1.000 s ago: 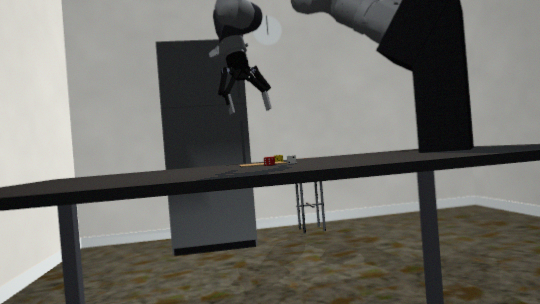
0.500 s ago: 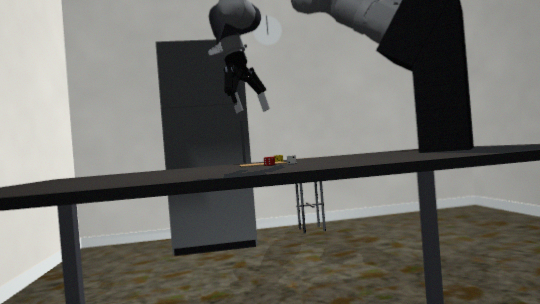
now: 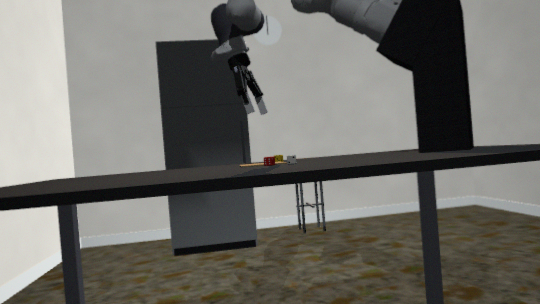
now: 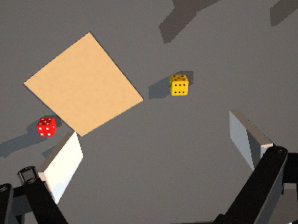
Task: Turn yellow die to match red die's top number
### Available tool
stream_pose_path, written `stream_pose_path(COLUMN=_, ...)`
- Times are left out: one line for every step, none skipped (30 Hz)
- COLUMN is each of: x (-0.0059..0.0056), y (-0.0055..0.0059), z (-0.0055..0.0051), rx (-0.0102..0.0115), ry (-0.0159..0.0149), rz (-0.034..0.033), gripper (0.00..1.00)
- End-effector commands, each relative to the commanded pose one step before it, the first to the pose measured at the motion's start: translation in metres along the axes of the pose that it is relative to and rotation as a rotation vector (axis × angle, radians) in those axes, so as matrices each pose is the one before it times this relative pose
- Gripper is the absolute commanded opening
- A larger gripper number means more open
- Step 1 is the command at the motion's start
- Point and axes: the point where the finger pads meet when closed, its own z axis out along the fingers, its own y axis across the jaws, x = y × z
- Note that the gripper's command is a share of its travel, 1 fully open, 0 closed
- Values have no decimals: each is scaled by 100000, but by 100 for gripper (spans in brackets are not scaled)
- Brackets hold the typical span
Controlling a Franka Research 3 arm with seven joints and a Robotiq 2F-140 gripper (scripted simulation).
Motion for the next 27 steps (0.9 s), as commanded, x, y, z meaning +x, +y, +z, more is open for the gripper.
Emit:
stream_pose_path(x=433, y=333, z=136, rx=-1724, ry=2547, rz=-17130, gripper=100)
stream_pose_path(x=-58, y=84, z=101, rx=-377, ry=224, rz=-2314, gripper=100)
stream_pose_path(x=-64, y=88, z=109, rx=-395, ry=244, rz=-2434, gripper=100)
stream_pose_path(x=-26, y=34, z=44, rx=-154, ry=98, rz=-953, gripper=100)
stream_pose_path(x=-97, y=122, z=162, rx=-555, ry=367, rz=-3448, gripper=100)
stream_pose_path(x=-73, y=84, z=118, rx=-389, ry=269, rz=-2428, gripper=100)
stream_pose_path(x=-75, y=81, z=120, rx=-382, ry=274, rz=-2395, gripper=100)
stream_pose_path(x=-31, y=31, z=48, rx=-149, ry=110, rz=-938, gripper=100)
stream_pose_path(x=-117, y=114, z=183, rx=-556, ry=424, rz=-3522, gripper=100)
stream_pose_path(x=-81, y=72, z=124, rx=-364, ry=290, rz=-2321, gripper=100)
stream_pose_path(x=0, y=0, z=0, rx=0, ry=0, rz=0, gripper=100)
stream_pose_path(x=0, y=0, z=0, rx=0, ry=0, rz=0, gripper=100)
stream_pose_path(x=-115, y=95, z=174, rx=-497, ry=411, rz=-3186, gripper=100)
stream_pose_path(x=-181, y=135, z=271, rx=-743, ry=651, rz=-4813, gripper=100)
stream_pose_path(x=-97, y=62, z=141, rx=-373, ry=343, rz=-2435, gripper=100)
stream_pose_path(x=-64, y=38, z=91, rx=-238, ry=225, rz=-1562, gripper=100)
stream_pose_path(x=-121, y=68, z=174, rx=-444, ry=433, rz=-2935, gripper=100)
stream_pose_path(x=-97, y=48, z=137, rx=-342, ry=346, rz=-2279, gripper=100)
stream_pose_path(x=-99, y=45, z=140, rx=-342, ry=356, rz=-2293, gripper=100)
stream_pose_path(x=-46, y=19, z=64, rx=-155, ry=165, rz=-1043, gripper=100)
stream_pose_path(x=-149, y=57, z=208, rx=-494, ry=541, rz=-3349, gripper=100)
stream_pose_path(x=-108, y=34, z=149, rx=-347, ry=395, rz=-2374, gripper=100)
stream_pose_path(x=-109, y=30, z=150, rx=-344, ry=403, rz=-2372, gripper=100)
stream_pose_path(x=-7, y=2, z=10, rx=-23, ry=27, rz=-158, gripper=100)
stream_pose_path(x=-190, y=42, z=261, rx=-586, ry=717, rz=-4080, gripper=100)
stream_pose_path(x=-116, y=18, z=159, rx=-349, ry=445, rz=-2459, gripper=100)
stream_pose_path(x=-66, y=7, z=90, rx=-195, ry=254, rz=-1381, gripper=100)
